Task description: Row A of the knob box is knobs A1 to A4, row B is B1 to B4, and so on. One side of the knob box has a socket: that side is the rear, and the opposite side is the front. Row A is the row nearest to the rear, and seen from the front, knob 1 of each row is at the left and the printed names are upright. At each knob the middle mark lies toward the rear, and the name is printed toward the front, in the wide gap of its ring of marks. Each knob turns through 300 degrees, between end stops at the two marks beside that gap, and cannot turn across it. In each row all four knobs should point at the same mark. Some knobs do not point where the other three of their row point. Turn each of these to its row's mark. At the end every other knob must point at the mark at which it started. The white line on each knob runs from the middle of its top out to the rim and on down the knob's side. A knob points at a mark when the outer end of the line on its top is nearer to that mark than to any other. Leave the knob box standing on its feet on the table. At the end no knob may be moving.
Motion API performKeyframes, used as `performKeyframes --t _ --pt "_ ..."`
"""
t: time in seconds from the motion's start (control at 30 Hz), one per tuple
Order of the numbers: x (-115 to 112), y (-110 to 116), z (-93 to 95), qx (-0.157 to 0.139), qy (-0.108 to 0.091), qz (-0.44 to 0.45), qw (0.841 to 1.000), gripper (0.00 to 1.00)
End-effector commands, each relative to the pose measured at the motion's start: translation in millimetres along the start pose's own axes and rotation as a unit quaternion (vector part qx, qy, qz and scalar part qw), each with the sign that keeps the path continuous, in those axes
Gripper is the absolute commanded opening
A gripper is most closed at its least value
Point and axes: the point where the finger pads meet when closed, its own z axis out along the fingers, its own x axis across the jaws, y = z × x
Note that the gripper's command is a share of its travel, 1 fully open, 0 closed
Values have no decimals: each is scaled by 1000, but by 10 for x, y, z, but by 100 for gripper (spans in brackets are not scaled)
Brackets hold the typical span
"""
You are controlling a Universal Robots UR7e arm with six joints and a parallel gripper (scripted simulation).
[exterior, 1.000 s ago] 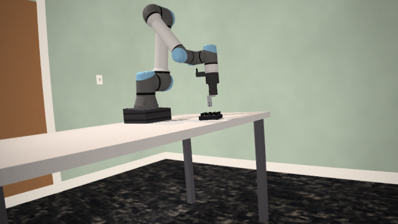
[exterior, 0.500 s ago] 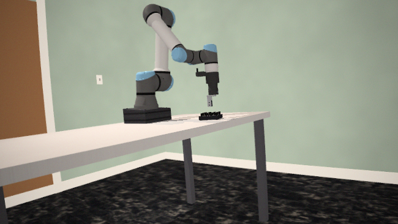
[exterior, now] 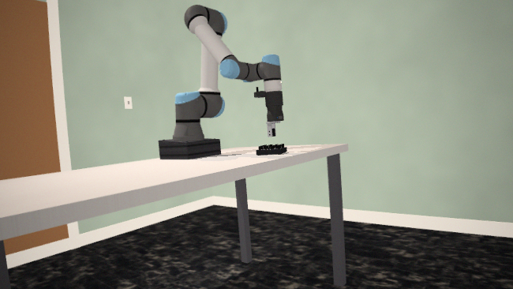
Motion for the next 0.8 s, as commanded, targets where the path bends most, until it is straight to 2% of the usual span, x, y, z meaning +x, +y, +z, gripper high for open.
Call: performKeyframes --t 0.0,0.07,0.2,0.57,0.63,0.7,0.77 --pt "-41 60 -20 0 -2 78 997 46" --pt "-41 60 -20 0 -2 78 997 46" --pt "-84 120 -36 0 -2 150 989 46" --pt "-185 258 -71 -1 -2 300 954 46" --pt "-185 258 -71 -1 -2 300 954 46" --pt "-221 304 -82 -1 -2 345 938 46" --pt "-239 327 -88 -1 -2 367 930 46"
